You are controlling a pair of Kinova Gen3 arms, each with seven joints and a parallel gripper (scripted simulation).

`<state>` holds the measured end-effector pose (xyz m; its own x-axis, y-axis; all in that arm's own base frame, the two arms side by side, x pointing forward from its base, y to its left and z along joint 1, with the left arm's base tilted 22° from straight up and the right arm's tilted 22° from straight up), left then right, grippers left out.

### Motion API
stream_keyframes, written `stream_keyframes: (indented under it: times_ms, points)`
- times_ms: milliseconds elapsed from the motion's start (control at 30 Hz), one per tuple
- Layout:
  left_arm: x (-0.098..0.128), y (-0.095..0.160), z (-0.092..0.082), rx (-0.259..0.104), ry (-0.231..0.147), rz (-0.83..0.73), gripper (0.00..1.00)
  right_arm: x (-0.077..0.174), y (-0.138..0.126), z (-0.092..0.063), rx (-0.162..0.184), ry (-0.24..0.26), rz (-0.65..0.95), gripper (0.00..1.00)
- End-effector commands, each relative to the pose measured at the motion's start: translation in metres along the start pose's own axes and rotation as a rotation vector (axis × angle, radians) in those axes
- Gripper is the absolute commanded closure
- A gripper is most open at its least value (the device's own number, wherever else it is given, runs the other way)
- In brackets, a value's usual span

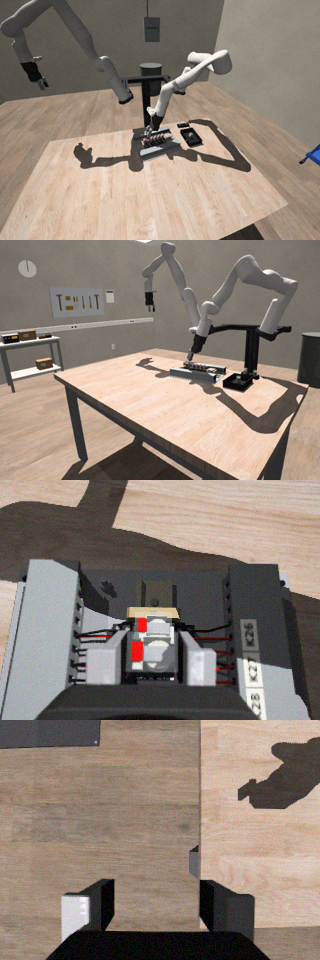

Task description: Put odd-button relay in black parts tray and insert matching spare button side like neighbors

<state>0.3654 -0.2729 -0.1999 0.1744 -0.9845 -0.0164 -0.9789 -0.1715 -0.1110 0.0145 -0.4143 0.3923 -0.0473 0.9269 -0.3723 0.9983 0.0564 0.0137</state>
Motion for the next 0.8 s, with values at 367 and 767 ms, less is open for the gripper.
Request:
stream_keyframes:
  times_ms: [367, 767]
  points:
    - [-0.002, 0.000, 0.008, 0.001, 0.002, 0.000, 1.00, 0.000, 0.000, 0.000, 0.000, -0.001, 0.000, 0.00]
    - [-0.005, -0.001, 0.017, 0.001, 0.002, 0.000, 1.00, 0.000, 0.000, 0.000, 0.000, -0.001, 0.000, 0.00]
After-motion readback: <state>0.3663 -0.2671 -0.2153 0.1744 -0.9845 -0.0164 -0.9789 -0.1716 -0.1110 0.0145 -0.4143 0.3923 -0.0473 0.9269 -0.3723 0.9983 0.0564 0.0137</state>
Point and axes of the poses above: on each arm, the point where the finger pads meet when closed, its own z axis out along the fingers, its own y axis across the jaws, x = y × z, the point moved 5 cm from there along -z, back along the fingers, and after that the axes turned 1 degree about -z, right-handed, at the moved point
